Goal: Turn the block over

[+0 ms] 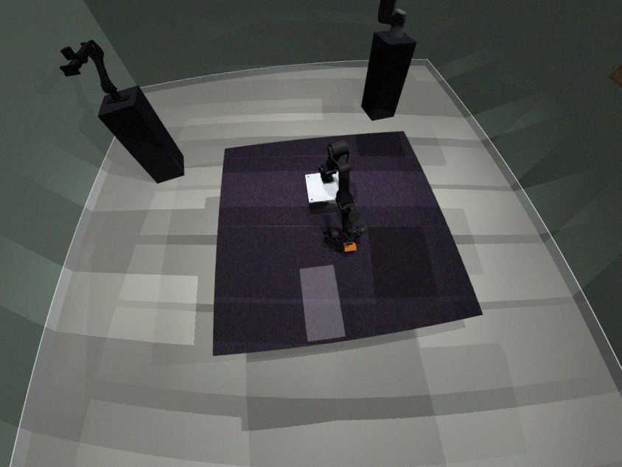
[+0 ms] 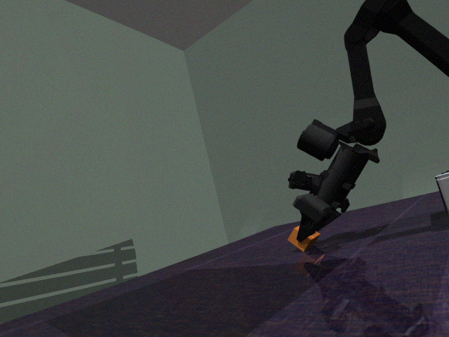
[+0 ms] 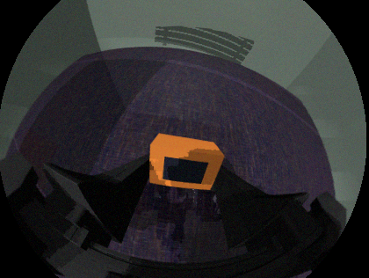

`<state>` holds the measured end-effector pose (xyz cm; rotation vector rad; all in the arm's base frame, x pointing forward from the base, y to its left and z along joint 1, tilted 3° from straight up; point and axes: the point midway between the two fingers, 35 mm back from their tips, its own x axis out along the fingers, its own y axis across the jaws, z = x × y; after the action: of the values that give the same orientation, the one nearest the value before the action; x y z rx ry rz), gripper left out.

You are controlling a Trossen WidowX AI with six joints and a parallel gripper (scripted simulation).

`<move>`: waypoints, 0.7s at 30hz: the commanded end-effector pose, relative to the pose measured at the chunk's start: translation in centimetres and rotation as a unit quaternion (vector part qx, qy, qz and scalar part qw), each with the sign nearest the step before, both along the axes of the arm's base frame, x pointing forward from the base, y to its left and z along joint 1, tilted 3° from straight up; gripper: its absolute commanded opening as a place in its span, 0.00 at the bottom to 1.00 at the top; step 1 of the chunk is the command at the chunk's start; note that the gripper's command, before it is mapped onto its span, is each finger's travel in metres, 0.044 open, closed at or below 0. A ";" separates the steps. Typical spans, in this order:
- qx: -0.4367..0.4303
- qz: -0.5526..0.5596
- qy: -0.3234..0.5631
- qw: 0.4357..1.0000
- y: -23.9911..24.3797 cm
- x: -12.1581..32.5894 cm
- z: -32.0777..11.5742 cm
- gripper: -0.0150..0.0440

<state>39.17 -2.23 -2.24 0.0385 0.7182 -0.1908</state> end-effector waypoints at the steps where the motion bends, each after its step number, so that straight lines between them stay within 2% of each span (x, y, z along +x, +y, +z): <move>1: -0.009 0.003 -0.021 1.000 0.0 -0.3 -1.0 0.25; 21: -0.034 0.003 -0.155 0.987 -0.1 -2.1 -0.7 0.25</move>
<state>37.72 -2.25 -3.06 0.0114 0.4399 -0.1928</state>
